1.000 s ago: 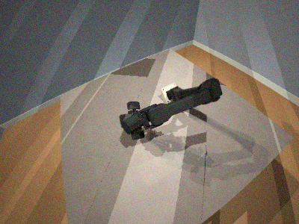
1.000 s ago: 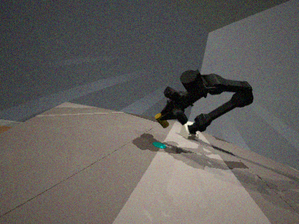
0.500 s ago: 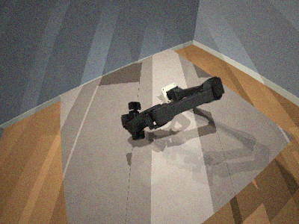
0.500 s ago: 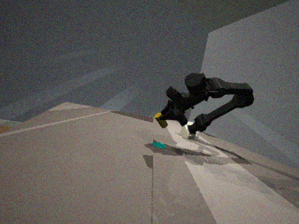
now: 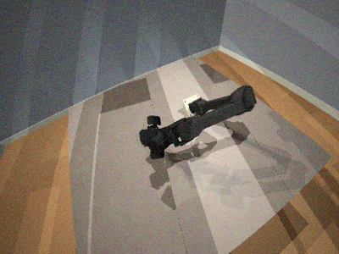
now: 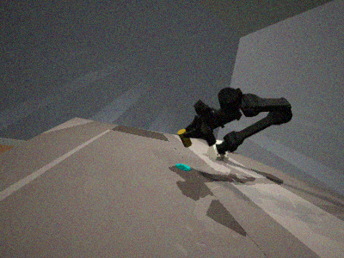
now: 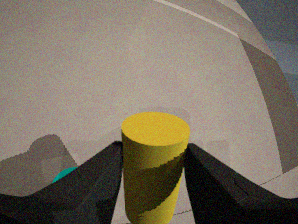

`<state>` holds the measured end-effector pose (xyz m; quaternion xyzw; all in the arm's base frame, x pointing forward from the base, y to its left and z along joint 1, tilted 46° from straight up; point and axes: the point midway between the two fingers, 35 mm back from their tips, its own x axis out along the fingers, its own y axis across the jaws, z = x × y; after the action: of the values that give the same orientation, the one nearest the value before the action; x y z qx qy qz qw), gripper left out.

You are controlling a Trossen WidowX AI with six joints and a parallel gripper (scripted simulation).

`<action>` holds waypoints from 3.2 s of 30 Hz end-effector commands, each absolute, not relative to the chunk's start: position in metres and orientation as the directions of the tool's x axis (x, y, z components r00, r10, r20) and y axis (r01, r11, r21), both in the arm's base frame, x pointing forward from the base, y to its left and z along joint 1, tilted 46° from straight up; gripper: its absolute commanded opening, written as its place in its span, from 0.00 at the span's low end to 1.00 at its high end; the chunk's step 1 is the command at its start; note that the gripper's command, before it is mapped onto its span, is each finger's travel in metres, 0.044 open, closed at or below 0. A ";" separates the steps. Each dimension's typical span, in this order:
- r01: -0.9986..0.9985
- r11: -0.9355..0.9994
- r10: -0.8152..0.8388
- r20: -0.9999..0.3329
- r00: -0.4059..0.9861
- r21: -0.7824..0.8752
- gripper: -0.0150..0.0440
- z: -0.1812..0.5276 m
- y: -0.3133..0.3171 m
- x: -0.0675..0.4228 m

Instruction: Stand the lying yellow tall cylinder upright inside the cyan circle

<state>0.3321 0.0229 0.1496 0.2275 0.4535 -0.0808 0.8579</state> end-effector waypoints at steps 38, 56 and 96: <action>0.400 0.825 -0.052 -0.652 0.757 0.398 0.43 0.161 0.024 0.328; 0.407 0.788 -0.094 -0.563 0.821 0.462 0.43 0.168 0.024 0.323; 0.372 0.673 -0.177 -0.349 0.920 0.640 0.43 0.183 0.022 0.306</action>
<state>0.3081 0.0236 0.1819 0.3666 0.1424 -0.1485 0.9074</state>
